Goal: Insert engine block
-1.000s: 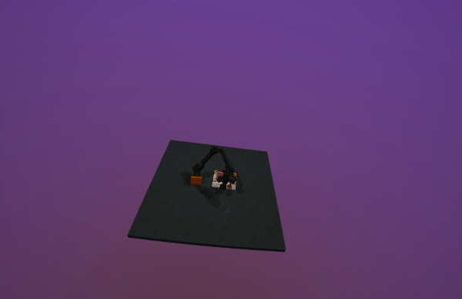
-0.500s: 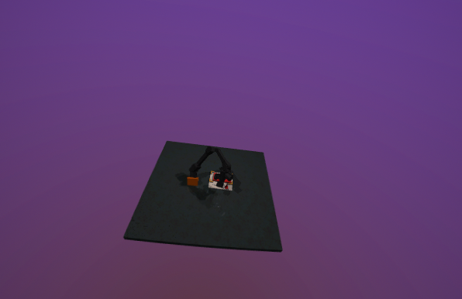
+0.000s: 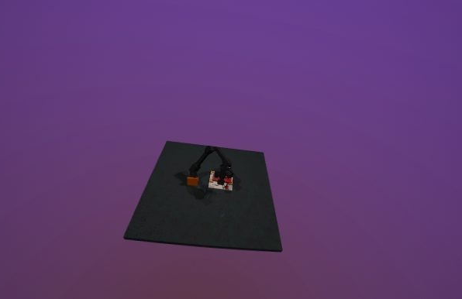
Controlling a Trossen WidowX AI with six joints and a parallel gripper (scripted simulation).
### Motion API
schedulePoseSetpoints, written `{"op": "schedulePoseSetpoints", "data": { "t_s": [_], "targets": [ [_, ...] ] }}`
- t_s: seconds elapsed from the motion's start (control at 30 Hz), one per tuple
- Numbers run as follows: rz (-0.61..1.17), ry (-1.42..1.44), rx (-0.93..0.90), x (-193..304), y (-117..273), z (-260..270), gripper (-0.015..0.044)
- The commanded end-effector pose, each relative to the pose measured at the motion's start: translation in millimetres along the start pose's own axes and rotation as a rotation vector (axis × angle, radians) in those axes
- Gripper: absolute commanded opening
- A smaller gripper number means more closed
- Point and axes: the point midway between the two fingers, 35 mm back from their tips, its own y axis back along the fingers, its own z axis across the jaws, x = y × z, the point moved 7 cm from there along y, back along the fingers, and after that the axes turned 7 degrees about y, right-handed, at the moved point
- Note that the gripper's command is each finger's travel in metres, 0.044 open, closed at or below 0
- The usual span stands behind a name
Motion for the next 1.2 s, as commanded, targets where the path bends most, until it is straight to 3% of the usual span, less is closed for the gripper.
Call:
{"op": "schedulePoseSetpoints", "data": {
  "t_s": [0.0, 1.17],
  "targets": [
    [0.005, 0.103, -0.01, 4.1, 0.9, -7.1, 0.0],
    [-0.008, 1.31, -0.032, 36.3, -25.6, -68.8, 0.0]
  ]
}}
